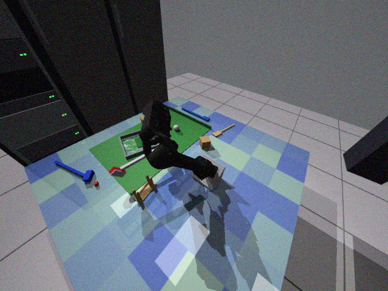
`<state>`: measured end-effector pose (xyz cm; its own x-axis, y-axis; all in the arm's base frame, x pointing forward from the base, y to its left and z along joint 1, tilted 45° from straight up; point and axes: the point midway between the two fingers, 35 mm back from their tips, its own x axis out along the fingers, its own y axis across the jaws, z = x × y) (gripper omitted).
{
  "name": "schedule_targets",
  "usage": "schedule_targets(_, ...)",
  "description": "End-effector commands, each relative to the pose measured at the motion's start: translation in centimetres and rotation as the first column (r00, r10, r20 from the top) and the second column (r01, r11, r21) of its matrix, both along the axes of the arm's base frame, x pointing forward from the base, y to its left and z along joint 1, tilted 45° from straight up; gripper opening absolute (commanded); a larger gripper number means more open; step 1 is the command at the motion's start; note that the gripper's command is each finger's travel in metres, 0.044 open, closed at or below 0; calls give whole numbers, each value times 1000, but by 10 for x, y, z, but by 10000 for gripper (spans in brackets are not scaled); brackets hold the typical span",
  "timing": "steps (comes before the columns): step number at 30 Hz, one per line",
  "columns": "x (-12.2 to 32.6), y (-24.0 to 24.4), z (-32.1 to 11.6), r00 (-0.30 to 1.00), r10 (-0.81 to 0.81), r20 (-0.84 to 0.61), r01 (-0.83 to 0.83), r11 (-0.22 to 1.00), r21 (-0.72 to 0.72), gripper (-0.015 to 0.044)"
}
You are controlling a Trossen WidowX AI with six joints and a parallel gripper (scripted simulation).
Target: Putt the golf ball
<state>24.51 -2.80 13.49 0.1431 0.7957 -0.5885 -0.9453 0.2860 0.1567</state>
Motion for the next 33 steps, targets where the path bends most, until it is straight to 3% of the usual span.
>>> schedule_targets(1, 4, -20, -12, 990, -90, -107, 90, 996, -10, 0)
schedule_targets(15, 3, -93, -66, 768, -407, -495, 407, 906, -114, 0)
schedule_targets(33, -34, -177, -146, 165, -615, -771, 651, 655, -384, 0)
